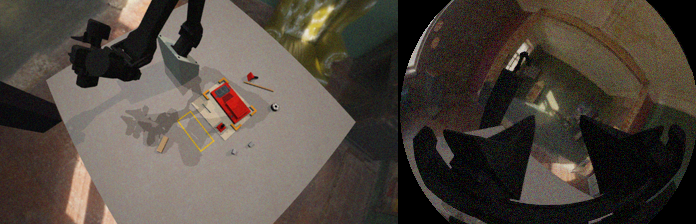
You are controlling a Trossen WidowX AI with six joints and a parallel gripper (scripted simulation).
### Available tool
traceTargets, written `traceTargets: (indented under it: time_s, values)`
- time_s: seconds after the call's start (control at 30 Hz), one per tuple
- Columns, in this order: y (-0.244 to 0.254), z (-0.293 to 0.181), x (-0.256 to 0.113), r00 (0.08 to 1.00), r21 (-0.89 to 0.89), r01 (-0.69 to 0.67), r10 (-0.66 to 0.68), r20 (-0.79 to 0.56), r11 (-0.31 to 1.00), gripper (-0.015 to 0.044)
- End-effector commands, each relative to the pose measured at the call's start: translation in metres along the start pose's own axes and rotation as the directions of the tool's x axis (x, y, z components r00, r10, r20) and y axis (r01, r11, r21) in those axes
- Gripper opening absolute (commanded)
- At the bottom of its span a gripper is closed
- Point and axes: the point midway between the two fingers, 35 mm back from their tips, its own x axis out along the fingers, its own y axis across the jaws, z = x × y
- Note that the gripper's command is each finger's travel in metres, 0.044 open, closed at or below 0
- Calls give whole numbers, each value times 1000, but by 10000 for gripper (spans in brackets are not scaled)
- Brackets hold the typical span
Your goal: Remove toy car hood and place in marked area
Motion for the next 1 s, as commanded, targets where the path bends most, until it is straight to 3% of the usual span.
traceTargets:
  time_s: [0.0, 0.1, 0.27, 0.63, 0.97]
  values:
    - [1, 0, -1, 1000, -2, -4, 4, 2, 1000, 246]
    - [9, 7, -10, 998, -26, -59, 59, 30, 998, 324]
    - [39, 26, -49, 957, -139, -251, 267, 111, 958, 440]
    - [90, 43, -162, 751, -377, -545, 636, 177, 748, 440]
    - [112, 10, -291, 434, -611, -705, 900, 31, 361, 440]
